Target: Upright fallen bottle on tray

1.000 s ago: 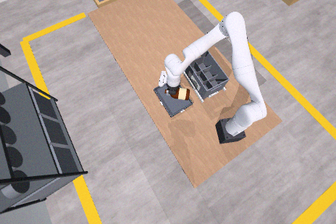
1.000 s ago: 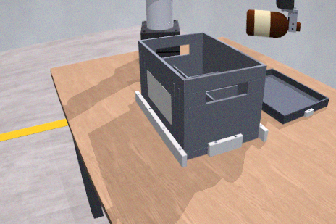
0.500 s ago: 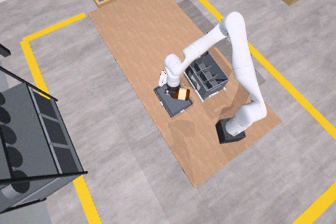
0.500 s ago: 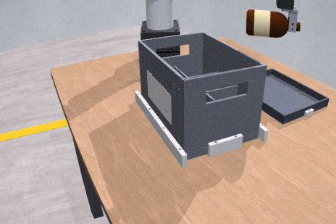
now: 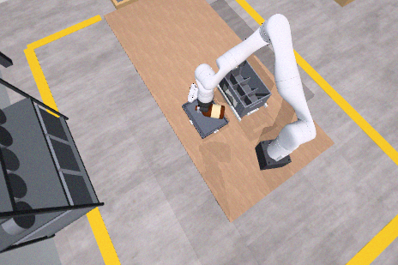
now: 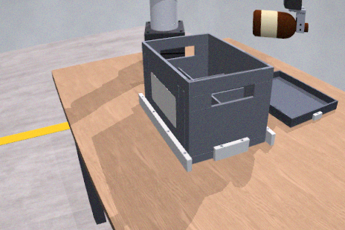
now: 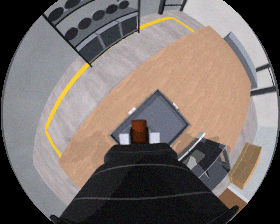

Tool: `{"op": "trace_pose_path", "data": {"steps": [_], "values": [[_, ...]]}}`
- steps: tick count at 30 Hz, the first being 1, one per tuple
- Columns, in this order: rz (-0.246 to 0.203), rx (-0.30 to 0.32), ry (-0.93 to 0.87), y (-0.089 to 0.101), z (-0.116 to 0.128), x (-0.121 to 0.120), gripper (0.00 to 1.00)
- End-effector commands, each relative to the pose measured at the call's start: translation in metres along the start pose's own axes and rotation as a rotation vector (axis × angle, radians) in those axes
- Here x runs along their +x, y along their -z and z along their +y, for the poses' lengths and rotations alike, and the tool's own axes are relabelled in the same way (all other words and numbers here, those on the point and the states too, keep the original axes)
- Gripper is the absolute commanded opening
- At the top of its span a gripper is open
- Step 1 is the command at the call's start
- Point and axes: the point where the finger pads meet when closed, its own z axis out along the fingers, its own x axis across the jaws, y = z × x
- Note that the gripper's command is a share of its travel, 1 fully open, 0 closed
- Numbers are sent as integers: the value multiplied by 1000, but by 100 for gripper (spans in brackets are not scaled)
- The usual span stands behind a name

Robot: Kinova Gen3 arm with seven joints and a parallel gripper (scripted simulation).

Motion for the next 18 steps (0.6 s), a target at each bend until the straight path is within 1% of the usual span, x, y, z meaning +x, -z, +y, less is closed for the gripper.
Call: {"op": "trace_pose_path", "data": {"steps": [1,13,18], "values": [[-3,0,-1,1,0,-3,0],[-3,0,-3,1,0,-3,0],[-3,0,-32,1,1,-3,0]]}}
